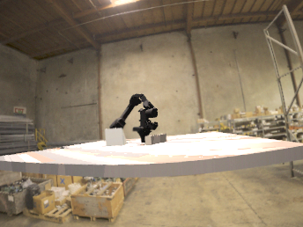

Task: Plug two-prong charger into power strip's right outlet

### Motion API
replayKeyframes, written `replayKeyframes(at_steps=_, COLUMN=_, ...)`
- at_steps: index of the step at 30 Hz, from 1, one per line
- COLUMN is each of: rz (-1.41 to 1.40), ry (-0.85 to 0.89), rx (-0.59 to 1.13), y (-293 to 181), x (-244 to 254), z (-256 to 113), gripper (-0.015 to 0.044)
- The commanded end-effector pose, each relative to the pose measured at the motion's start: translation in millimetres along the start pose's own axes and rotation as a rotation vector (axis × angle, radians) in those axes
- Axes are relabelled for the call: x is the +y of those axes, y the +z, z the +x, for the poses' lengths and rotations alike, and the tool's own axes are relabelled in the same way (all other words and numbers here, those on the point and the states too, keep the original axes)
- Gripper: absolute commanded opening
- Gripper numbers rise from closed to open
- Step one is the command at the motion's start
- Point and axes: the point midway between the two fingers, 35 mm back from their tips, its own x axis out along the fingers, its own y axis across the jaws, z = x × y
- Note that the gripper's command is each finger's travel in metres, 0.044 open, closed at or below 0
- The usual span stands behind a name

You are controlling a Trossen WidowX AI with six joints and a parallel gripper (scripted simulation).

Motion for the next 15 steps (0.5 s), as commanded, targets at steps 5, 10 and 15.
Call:
replayKeyframes(at_steps=5, rz=0.006, ry=0.004, rx=-0.001, y=2.5, x=1.1, z=-0.7, gripper=0.0)
replayKeyframes(at_steps=10, rz=0.006, ry=0.004, rx=-0.001, y=3.8, x=1.2, z=-0.9, gripper=0.0)
replayKeyframes(at_steps=15, rz=0.006, ry=0.004, rx=-0.001, y=5.1, x=1.2, z=-1.1, gripper=0.0)
